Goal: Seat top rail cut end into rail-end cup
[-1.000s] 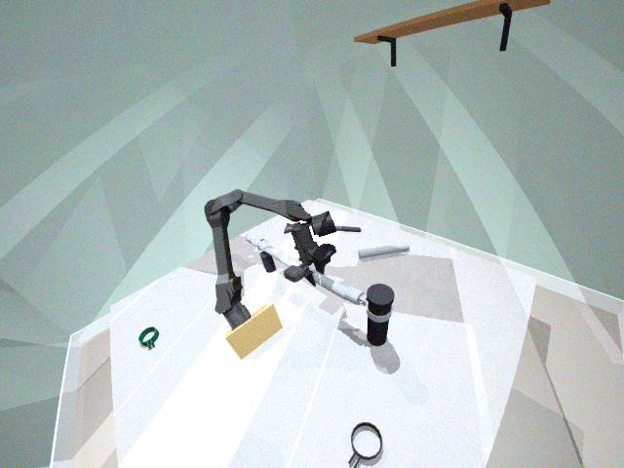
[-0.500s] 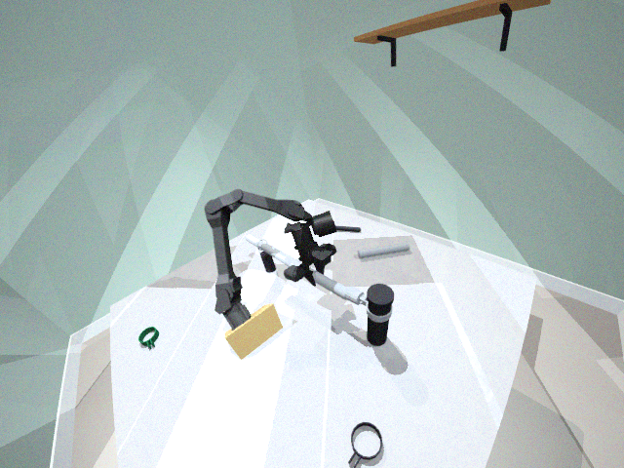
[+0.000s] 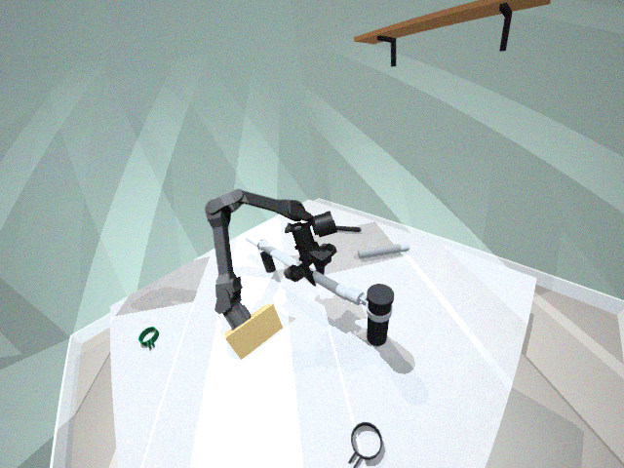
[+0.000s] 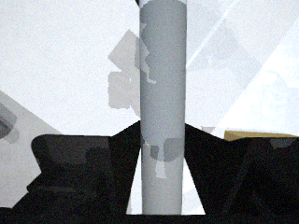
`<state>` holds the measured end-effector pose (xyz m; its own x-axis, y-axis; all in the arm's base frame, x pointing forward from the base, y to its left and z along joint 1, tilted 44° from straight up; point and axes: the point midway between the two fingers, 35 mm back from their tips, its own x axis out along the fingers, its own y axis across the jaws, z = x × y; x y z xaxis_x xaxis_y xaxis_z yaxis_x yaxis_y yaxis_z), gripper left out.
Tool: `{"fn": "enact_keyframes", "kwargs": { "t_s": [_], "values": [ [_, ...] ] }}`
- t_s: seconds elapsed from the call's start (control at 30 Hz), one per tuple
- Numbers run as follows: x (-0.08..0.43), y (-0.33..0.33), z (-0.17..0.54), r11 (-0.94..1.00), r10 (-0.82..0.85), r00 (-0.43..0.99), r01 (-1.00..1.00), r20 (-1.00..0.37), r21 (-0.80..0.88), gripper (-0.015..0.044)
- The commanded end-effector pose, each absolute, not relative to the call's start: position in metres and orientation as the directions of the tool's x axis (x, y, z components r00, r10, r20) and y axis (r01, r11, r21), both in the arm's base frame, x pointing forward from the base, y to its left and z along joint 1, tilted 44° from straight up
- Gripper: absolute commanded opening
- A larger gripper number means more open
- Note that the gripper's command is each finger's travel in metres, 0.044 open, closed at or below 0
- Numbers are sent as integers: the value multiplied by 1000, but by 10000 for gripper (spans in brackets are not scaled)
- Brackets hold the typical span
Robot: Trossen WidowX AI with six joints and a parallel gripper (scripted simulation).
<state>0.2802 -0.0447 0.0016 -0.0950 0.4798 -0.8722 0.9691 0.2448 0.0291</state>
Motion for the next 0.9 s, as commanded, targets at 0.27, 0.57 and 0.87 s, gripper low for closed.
{"fn": "enact_keyframes", "kwargs": {
  "t_s": [0.27, 0.57, 0.87],
  "values": [
    [280, -45, 2, 245, 481, -96, 969, -871, 29, 0],
    [281, -46, 1, 245, 481, -96, 969, -871, 29, 0],
    [285, -53, 1, 245, 481, -96, 969, -871, 29, 0]
  ]
}}
